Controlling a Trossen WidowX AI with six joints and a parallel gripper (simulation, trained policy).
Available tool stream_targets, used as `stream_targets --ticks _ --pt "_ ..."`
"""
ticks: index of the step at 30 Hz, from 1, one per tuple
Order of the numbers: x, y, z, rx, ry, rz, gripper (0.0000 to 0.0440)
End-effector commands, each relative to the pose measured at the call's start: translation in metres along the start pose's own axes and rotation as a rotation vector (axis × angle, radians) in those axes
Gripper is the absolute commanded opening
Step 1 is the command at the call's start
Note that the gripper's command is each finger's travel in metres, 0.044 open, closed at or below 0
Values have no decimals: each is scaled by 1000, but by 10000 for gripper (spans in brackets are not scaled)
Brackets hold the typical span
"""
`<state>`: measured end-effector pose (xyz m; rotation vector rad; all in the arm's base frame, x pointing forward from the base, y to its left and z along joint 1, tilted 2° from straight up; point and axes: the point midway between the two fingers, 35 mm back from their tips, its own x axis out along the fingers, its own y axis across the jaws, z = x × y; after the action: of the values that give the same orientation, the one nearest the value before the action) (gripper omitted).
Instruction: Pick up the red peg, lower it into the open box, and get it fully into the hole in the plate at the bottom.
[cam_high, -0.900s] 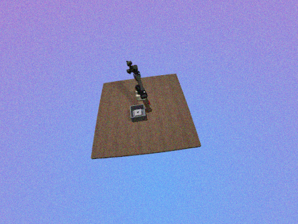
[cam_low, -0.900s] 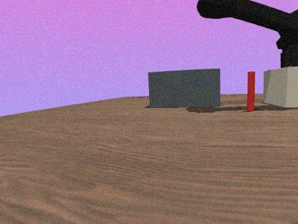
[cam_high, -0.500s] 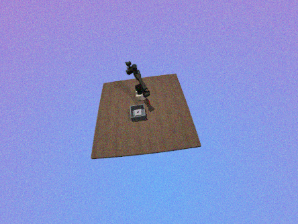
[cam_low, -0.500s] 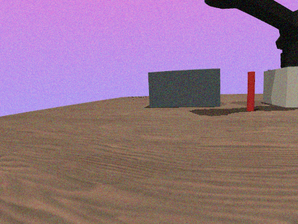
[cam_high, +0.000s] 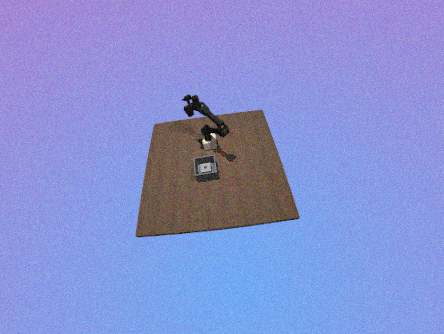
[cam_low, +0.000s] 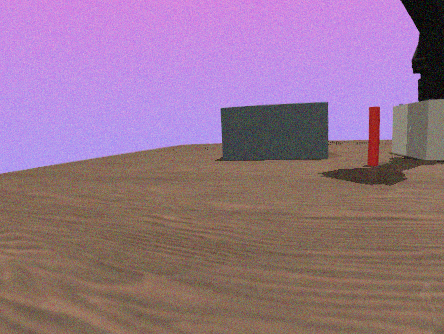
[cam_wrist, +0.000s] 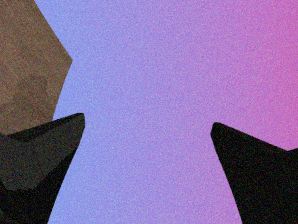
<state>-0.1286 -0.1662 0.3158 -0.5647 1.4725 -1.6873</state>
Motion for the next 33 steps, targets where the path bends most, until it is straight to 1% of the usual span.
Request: stream_targets --ticks 1,9,16,25,33 --pt "10 19 11 80 -32 108 440" --pt "19 59 40 213 -81 327 440" --pt "15 97 69 297 -87 536 440" --pt "-7 142 105 342 -46 775 440" --pt "-38 173 131 330 4 932 440"
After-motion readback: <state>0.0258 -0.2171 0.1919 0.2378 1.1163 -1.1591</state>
